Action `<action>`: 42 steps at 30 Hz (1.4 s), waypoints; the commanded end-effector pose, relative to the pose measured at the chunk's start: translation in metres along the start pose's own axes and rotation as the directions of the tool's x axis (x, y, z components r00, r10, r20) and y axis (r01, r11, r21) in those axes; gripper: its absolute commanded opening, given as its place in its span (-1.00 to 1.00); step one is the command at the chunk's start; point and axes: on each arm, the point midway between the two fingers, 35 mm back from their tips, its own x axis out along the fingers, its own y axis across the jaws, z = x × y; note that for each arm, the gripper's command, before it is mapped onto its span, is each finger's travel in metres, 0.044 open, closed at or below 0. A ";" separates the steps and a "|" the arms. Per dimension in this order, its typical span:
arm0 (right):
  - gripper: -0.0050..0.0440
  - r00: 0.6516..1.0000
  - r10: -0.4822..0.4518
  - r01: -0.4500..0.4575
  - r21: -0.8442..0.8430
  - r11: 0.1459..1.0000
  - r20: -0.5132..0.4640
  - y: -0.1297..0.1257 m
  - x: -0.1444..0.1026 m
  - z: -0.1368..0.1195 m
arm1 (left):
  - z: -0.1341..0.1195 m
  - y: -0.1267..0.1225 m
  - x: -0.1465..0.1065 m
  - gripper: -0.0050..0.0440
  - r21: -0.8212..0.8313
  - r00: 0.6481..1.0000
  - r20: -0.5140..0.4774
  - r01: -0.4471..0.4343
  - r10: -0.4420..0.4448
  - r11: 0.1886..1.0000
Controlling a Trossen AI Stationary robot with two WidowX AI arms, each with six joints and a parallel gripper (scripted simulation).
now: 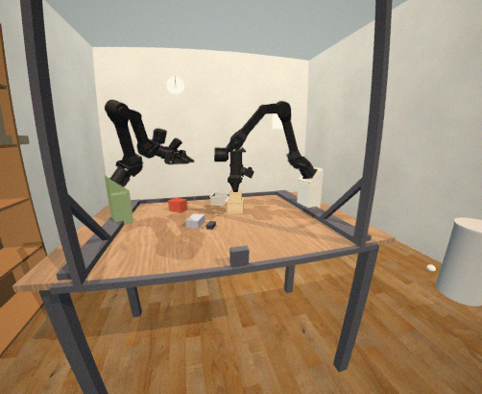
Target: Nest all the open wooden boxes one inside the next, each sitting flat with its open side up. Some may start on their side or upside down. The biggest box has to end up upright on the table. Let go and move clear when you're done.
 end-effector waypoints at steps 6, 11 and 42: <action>0.23 1.000 0.001 -0.001 0.000 1.000 -0.002 0.000 -0.001 -0.004 | 0.007 0.001 0.001 0.84 0.029 1.000 0.009 0.001 -0.002 1.000; 0.23 1.000 0.001 -0.001 -0.002 1.000 -0.015 -0.001 -0.005 -0.005 | 0.007 0.001 0.001 0.84 0.029 1.000 0.009 0.001 -0.002 1.000; 0.23 1.000 -0.002 0.002 -0.004 1.000 -0.011 0.000 -0.003 0.000 | 0.007 0.001 0.001 0.84 0.029 1.000 0.009 0.001 -0.002 1.000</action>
